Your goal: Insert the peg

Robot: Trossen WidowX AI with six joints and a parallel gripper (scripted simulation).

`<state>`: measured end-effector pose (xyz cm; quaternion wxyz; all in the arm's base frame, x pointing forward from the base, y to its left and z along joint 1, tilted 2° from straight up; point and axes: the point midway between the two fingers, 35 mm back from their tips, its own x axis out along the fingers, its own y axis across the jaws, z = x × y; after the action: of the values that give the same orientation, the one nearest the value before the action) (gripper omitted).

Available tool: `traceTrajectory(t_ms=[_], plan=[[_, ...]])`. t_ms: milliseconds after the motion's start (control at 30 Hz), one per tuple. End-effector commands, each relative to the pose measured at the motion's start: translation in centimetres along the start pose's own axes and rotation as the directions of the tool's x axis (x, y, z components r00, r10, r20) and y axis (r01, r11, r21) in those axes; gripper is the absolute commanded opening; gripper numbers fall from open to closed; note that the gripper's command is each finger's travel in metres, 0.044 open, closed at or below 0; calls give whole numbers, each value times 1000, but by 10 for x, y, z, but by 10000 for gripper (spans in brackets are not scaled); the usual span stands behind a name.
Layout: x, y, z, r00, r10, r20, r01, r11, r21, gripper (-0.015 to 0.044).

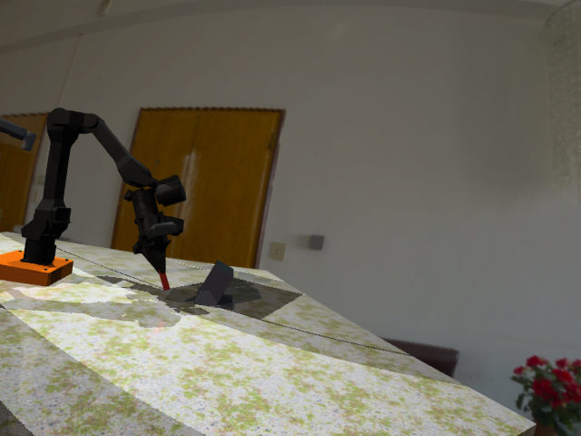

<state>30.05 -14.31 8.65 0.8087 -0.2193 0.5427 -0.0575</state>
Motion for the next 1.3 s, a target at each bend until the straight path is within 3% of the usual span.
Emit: traceTrajectory(t_ms=[0, 1267], plan=[[0, 2, 3, 1000, -21, 23, 20, 1000, 22, 0], [0, 28, 24, 972, -129, 198, 90, 977, 194, 0]])
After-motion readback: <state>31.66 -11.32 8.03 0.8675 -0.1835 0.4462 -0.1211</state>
